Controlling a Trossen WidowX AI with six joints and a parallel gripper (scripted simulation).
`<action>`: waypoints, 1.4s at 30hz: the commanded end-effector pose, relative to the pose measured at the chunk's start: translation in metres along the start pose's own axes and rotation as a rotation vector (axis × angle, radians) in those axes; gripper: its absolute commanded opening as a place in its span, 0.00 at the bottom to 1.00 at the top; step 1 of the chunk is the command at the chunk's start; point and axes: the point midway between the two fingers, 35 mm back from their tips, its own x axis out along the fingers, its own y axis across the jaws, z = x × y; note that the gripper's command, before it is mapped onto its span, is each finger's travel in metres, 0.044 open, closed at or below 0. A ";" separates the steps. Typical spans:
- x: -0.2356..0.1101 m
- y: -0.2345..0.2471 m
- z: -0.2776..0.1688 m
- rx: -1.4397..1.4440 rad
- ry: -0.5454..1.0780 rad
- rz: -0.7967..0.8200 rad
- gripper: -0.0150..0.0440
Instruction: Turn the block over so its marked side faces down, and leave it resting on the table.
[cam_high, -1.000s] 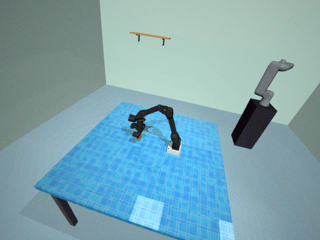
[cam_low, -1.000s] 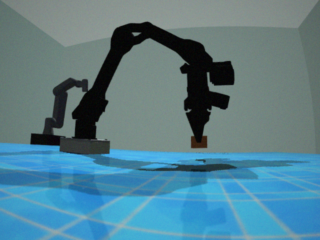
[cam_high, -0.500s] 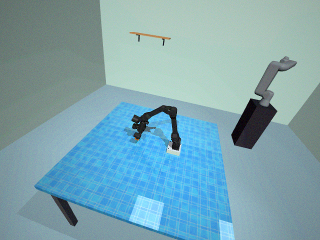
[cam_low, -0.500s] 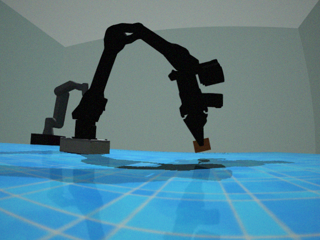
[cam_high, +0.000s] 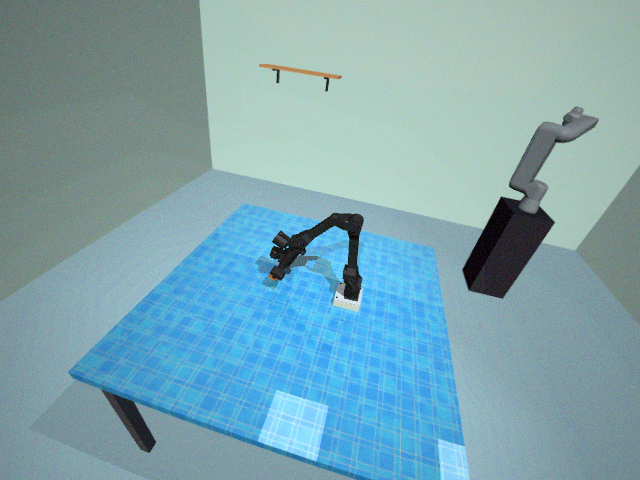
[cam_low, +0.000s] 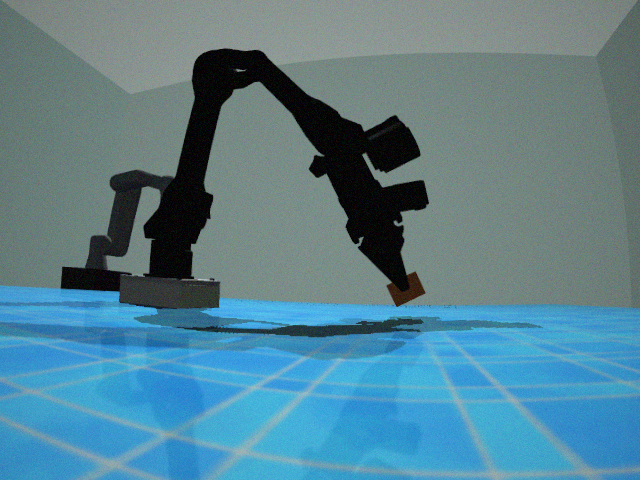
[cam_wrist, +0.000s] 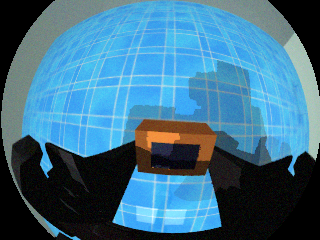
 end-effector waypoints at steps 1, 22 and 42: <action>-0.002 0.001 -0.002 -0.005 -0.061 0.003 0.25; 0.030 0.000 -0.002 0.000 -0.306 0.006 0.25; 0.031 0.001 -0.015 -0.002 -0.590 0.005 0.25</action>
